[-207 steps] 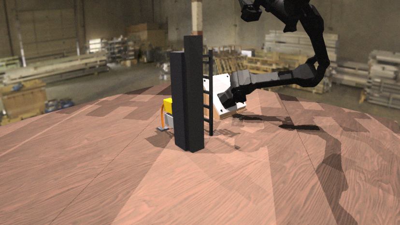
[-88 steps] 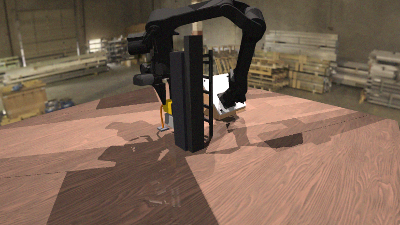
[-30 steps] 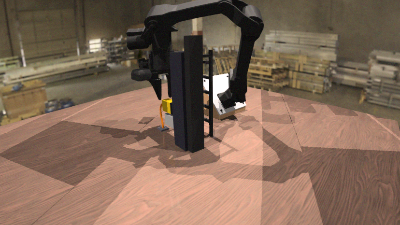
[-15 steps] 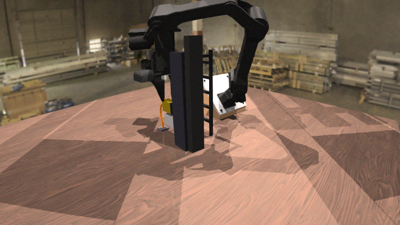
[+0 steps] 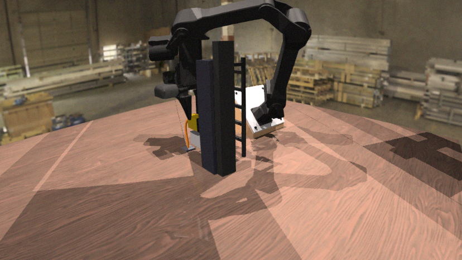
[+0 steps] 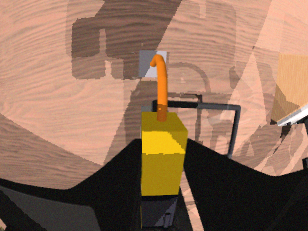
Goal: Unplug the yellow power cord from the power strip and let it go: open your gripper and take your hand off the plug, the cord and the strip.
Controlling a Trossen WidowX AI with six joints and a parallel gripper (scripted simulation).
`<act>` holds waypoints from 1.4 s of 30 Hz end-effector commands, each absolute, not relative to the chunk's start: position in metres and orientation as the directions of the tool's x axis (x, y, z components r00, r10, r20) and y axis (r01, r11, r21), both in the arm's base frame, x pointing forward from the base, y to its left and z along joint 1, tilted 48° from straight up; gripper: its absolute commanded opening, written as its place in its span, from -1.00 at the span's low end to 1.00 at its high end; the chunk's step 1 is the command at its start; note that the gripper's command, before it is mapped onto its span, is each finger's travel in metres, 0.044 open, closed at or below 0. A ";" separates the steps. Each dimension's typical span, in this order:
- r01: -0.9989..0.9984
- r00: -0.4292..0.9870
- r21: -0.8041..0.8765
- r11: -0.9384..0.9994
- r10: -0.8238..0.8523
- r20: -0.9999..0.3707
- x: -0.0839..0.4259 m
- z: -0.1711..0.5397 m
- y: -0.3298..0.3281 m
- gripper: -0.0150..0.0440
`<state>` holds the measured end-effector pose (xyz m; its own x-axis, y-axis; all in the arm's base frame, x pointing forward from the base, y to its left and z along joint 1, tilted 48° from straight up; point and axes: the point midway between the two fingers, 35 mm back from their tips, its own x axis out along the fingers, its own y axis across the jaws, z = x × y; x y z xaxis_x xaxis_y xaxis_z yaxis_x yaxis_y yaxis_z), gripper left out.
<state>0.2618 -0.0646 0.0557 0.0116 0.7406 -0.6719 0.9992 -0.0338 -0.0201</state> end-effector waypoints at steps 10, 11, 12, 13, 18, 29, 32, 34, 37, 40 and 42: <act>0.999 0.011 -0.022 -0.034 0.740 -0.672 0.262 0.052 -0.069 -0.49; 0.999 0.011 -0.022 -0.035 0.740 -0.673 0.262 0.051 -0.070 -0.49; 0.999 0.011 -0.022 -0.035 0.740 -0.673 0.262 0.050 -0.071 -0.49; 0.999 0.011 -0.022 -0.035 0.740 -0.673 0.262 0.049 -0.072 -0.49; 0.999 0.012 -0.021 -0.035 0.739 -0.674 0.262 0.043 -0.078 -0.49; 0.999 0.013 -0.020 -0.036 0.738 -0.675 0.262 0.030 -0.091 -0.49; 0.999 0.014 -0.019 -0.036 0.737 -0.676 0.261 0.027 -0.094 -0.49; 0.999 0.014 -0.019 -0.036 0.737 -0.675 0.261 0.028 -0.093 -0.40; 0.999 0.016 -0.017 -0.036 0.739 -0.674 0.264 0.034 -0.084 -0.14; 0.999 0.016 -0.017 -0.036 0.739 -0.674 0.264 0.034 -0.084 0.13; 0.999 0.016 -0.017 -0.036 0.739 -0.674 0.264 0.034 -0.084 0.31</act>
